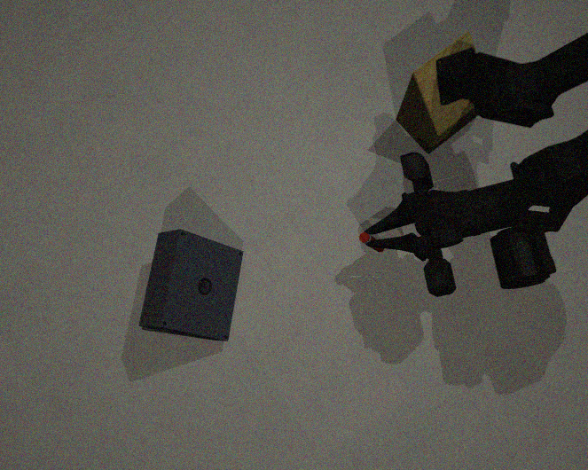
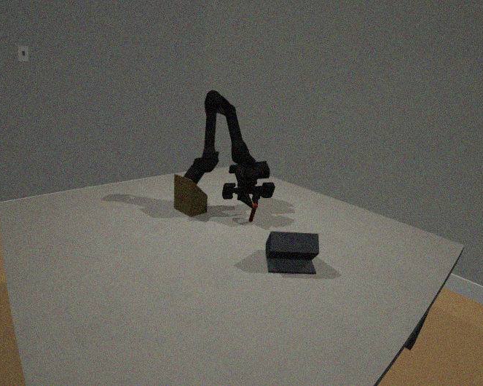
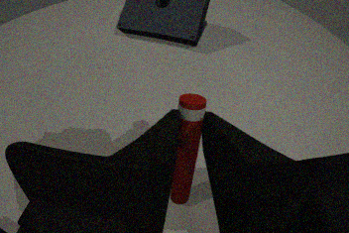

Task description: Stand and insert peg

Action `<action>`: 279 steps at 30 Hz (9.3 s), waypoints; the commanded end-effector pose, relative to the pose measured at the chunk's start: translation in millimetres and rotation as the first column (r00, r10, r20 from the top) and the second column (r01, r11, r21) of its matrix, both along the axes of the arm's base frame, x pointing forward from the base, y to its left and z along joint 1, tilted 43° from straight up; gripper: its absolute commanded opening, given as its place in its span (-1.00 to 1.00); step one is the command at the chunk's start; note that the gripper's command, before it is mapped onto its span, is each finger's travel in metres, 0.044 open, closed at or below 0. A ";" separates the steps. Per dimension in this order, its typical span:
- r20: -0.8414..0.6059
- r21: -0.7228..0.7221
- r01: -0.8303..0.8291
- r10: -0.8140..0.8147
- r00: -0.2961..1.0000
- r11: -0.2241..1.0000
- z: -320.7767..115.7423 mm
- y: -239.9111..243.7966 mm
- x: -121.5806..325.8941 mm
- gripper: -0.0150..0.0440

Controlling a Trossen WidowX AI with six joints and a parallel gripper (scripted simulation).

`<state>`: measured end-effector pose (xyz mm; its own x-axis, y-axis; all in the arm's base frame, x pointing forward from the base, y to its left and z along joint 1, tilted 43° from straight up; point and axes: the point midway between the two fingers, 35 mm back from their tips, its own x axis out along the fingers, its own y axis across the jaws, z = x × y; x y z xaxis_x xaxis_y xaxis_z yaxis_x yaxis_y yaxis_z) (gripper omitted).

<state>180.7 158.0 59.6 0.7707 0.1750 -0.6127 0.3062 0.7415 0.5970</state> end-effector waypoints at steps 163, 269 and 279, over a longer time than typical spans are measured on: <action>0.227 -0.058 0.219 -0.201 0.953 0.974 -3.3 2.4 -29.7 0.31; -0.570 0.527 -0.418 0.672 0.473 0.740 45.1 -50.0 12.6 1.00; -0.567 0.526 -0.422 0.675 0.473 0.738 32.1 -38.4 9.7 1.00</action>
